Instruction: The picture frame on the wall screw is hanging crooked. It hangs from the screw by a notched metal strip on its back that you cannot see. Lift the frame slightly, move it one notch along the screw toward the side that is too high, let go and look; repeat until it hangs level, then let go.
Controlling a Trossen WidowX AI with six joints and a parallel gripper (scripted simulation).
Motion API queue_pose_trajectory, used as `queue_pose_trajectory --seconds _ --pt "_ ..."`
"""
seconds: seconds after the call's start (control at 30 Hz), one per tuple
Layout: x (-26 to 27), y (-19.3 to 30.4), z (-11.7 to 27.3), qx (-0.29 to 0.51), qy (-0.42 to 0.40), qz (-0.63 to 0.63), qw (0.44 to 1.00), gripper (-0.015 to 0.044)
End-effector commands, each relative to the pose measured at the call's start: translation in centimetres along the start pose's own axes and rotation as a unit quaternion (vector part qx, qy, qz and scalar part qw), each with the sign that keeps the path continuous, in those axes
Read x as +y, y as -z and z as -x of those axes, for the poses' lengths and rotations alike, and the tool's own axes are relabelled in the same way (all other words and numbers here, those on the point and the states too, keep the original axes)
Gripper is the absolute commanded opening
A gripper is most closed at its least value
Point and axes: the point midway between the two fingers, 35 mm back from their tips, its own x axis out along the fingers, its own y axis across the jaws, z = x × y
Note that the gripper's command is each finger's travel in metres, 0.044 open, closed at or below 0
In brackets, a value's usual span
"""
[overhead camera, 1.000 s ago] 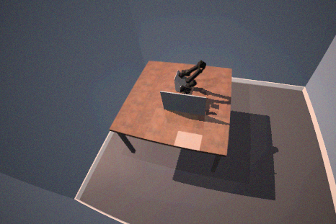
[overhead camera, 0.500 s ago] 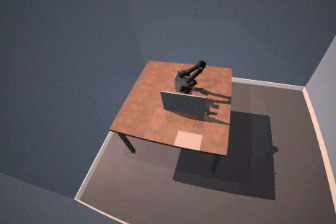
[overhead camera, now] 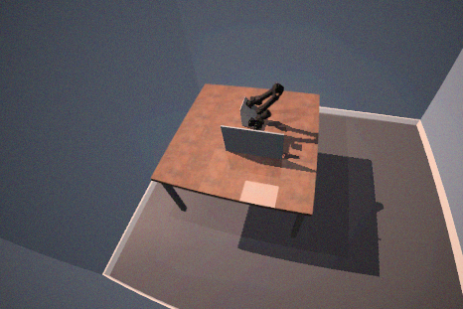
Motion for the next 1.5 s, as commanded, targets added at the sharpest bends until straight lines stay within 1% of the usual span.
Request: queue_pose_trajectory --seconds 0.0,1.47 --pt "0.23 -0.2 -0.03 -0.003 -0.006 -0.002 1.0 0.0" --pt "0.3 -0.88 -0.02 -0.003 -0.006 -0.002 1.0 0.0"
